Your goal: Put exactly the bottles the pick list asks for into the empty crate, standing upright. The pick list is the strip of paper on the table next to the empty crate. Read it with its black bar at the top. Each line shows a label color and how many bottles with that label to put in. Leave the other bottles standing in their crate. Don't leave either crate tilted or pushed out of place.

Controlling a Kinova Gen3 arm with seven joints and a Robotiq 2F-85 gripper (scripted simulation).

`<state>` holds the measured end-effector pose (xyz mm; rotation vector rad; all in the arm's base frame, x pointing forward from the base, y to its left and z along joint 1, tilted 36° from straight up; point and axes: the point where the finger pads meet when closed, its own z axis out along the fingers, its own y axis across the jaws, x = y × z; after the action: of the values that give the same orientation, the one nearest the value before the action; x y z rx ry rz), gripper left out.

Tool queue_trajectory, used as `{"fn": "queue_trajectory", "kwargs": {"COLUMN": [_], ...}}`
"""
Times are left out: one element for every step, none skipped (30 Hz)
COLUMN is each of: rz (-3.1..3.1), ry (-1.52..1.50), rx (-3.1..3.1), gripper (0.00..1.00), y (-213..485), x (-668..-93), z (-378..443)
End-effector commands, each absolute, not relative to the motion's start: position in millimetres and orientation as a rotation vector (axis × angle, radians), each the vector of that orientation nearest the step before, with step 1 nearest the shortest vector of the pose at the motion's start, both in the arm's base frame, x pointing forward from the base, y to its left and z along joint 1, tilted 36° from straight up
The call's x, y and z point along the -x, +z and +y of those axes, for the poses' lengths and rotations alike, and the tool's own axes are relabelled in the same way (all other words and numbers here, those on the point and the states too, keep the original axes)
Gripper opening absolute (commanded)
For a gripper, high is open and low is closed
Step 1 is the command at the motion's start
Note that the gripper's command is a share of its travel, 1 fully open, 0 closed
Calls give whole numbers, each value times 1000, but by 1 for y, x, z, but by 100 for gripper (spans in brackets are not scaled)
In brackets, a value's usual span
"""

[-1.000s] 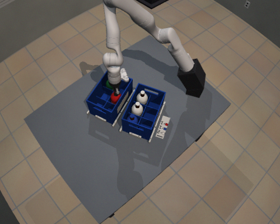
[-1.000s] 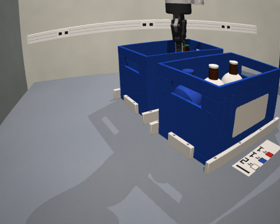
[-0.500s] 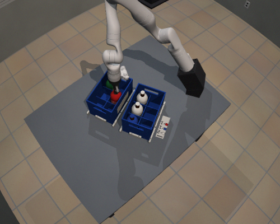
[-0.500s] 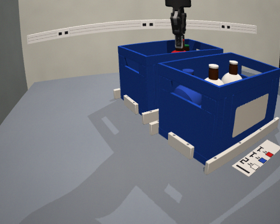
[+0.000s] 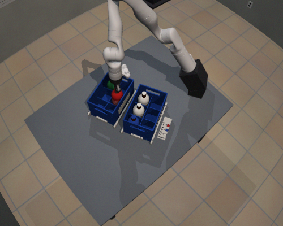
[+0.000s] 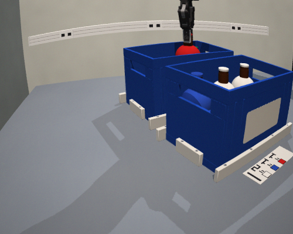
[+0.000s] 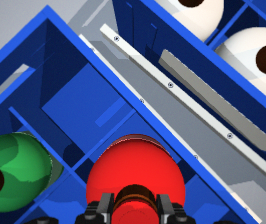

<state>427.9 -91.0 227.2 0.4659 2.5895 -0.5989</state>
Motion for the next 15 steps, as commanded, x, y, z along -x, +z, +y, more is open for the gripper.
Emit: {"fn": "queue_trajectory", "kwargs": {"rz": [2589, 2589, 2589, 2589, 2589, 2589, 2589, 2589, 2589, 2589, 2589, 2589, 2589, 2589, 2589], "ry": [-598, -598, -598, -598, -598, -598, -598, -598, -598, -598, -598, -598, -598, -598, -598], "rx": [-465, -465, -465, -465, -465, -465, -465, -465, -465, -465, -465, -465, -465, -465, -465], "gripper": [10, 10, 10, 10, 10, 10, 10, 10, 10, 10, 10, 10, 10, 10, 10], "y": [233, 234, 235, 237, 238, 238, 238, 239, 241, 242, 243, 245, 246, 247, 249], "x": [-426, -426, -425, -424, -424, -424, -424, -423, -423, -422, -422, -421, -421, -420, -419], "z": [-88, -87, -86, -85, -85, -85, -85, -84, -83, -82, -81, -81, -80, -79, -78]}}
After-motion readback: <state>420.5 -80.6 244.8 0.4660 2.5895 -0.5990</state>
